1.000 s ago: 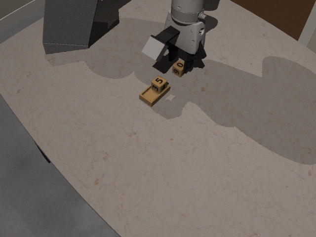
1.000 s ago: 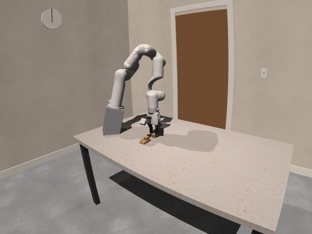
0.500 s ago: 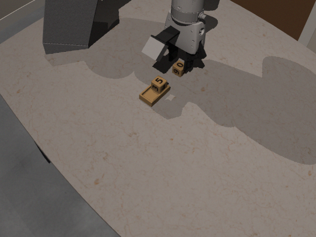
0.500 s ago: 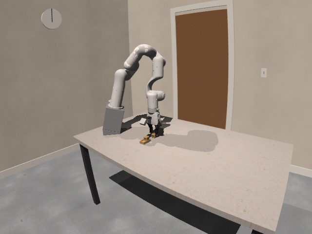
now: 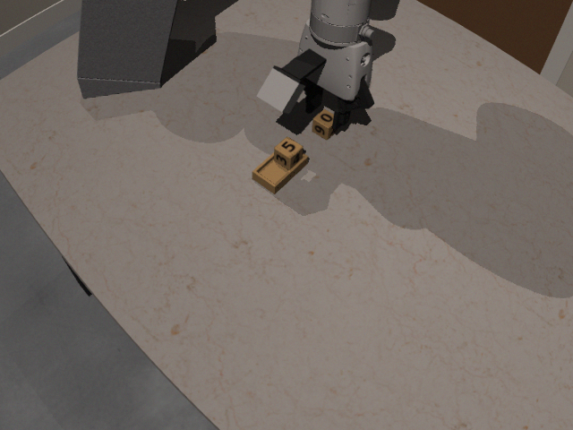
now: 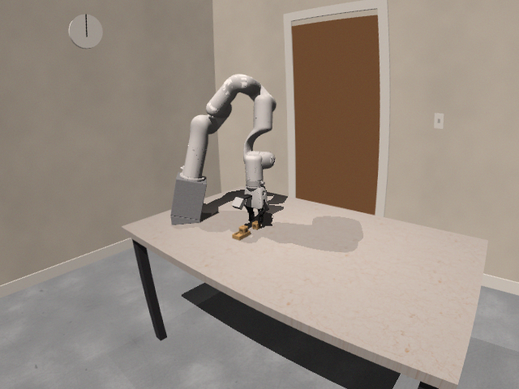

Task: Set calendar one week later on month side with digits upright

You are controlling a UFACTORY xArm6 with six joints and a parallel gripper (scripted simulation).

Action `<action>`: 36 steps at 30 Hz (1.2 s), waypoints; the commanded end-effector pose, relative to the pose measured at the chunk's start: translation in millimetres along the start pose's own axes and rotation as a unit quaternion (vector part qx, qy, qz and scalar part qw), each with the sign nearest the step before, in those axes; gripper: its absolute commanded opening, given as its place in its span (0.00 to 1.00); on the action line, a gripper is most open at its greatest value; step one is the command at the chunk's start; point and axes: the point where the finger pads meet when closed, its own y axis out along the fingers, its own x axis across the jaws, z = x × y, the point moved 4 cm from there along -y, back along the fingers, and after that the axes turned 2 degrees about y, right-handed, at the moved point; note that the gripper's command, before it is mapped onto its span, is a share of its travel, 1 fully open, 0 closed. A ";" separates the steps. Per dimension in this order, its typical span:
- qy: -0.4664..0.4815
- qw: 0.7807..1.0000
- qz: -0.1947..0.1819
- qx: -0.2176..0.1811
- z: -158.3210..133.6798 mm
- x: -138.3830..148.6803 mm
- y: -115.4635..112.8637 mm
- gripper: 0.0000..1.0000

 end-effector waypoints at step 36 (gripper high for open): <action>0.000 1.000 0.001 0.000 -0.2 -0.8 21.7 0.47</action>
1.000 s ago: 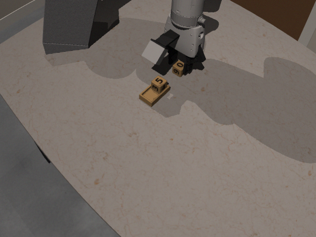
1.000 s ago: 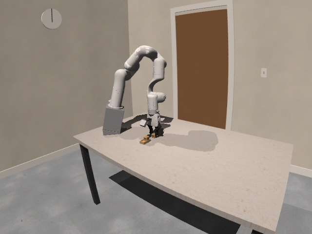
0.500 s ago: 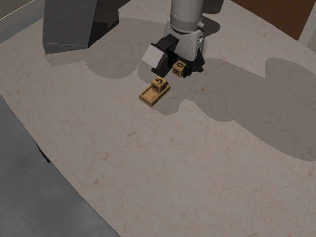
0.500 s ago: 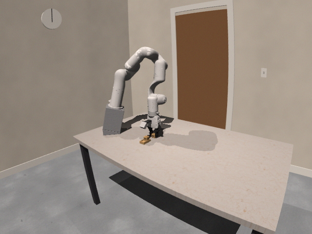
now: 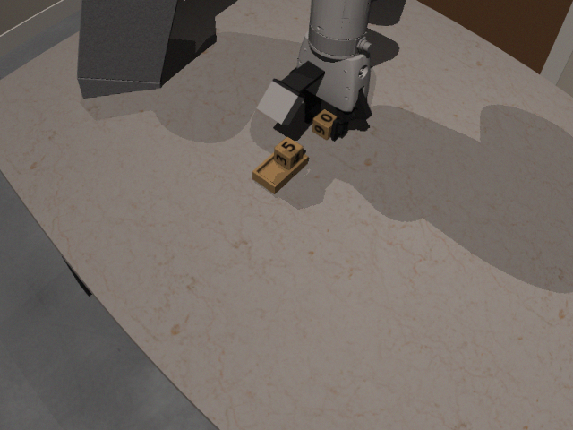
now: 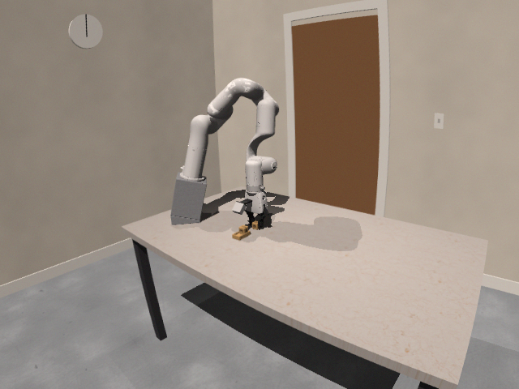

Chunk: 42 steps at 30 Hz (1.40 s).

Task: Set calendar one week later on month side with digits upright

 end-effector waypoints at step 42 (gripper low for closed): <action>0.000 1.000 0.001 0.000 -0.2 -0.8 -0.5 0.27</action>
